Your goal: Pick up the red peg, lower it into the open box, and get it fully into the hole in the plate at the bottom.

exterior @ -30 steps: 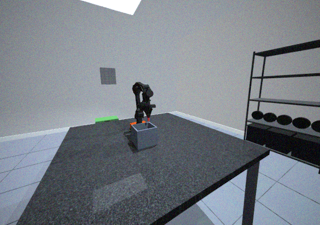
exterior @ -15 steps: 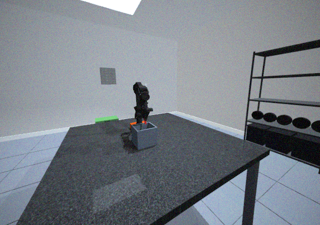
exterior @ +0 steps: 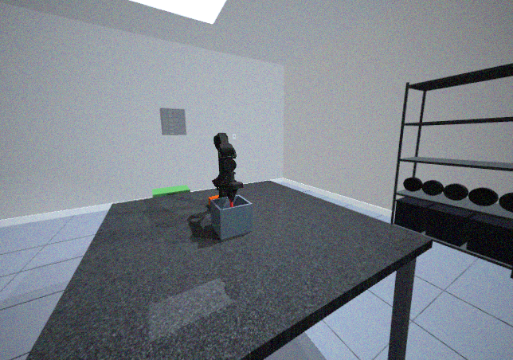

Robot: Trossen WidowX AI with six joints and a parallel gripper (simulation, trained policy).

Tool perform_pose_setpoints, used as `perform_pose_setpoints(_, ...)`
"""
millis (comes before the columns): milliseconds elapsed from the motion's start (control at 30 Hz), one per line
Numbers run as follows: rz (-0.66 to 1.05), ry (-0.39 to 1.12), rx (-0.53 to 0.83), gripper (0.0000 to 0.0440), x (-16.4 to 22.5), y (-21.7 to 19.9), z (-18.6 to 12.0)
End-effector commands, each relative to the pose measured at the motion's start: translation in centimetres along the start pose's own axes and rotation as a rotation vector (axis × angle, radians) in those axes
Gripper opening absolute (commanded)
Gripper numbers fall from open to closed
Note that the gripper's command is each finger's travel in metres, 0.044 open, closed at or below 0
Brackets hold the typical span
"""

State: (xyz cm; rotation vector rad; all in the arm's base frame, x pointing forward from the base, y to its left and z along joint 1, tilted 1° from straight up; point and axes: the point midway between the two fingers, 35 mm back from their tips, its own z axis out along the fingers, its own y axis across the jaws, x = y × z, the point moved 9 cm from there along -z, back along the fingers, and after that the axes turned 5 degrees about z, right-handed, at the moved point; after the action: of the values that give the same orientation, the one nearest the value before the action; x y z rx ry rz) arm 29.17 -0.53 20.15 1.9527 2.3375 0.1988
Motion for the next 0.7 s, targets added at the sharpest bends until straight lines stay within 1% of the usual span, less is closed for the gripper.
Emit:
perform_pose_setpoints(0, -0.006, 0.014, 0.011, 0.0, -0.3, 0.2, 1.1)
perform_pose_setpoints(600, -0.062, 0.023, 0.035, 0.0, -1.2, 1.1, 5.5)
perform_pose_setpoints(633, -0.066, 0.022, 0.04, 0.0005, -1.2, 1.1, 5.7)
perform_pose_setpoints(667, -0.068, 0.022, 0.046, 0.0026, -1.2, 1.1, 5.9)
